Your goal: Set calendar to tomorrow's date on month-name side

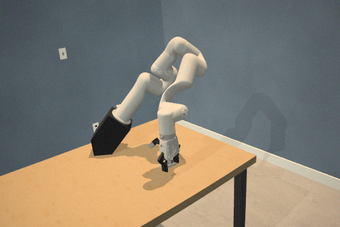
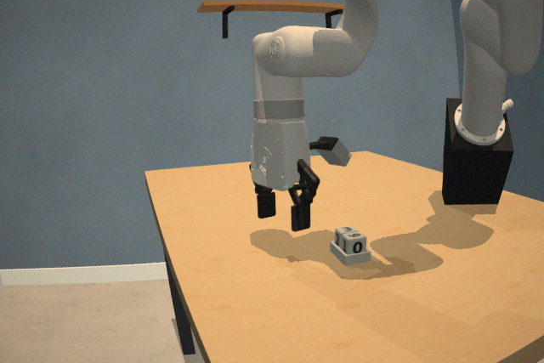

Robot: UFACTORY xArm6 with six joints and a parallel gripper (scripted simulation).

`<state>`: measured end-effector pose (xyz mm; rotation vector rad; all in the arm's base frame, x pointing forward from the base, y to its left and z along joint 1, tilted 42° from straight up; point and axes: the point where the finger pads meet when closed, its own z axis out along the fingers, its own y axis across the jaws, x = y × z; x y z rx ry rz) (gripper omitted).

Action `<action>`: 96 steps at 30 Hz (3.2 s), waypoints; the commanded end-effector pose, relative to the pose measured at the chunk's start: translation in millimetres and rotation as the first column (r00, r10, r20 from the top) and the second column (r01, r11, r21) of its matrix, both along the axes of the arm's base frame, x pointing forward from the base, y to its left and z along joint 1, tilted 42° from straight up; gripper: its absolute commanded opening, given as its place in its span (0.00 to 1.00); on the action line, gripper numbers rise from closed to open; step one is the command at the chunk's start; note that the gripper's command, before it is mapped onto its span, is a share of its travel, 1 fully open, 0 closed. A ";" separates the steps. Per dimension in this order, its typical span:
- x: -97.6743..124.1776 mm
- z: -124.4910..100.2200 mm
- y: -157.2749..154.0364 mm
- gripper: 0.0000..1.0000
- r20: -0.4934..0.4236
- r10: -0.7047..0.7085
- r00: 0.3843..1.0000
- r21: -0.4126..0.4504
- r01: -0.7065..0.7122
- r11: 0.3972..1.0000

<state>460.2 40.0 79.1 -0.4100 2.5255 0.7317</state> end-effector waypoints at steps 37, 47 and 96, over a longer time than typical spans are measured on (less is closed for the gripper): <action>7.1 -60.0 -26.4 1.00 -0.158 -0.191 0.969 0.080 0.206 0.975; 8.7 -63.2 -24.0 1.00 -0.158 -0.191 0.969 0.080 0.206 0.975; 8.7 -63.2 -24.0 1.00 -0.158 -0.191 0.969 0.080 0.206 0.975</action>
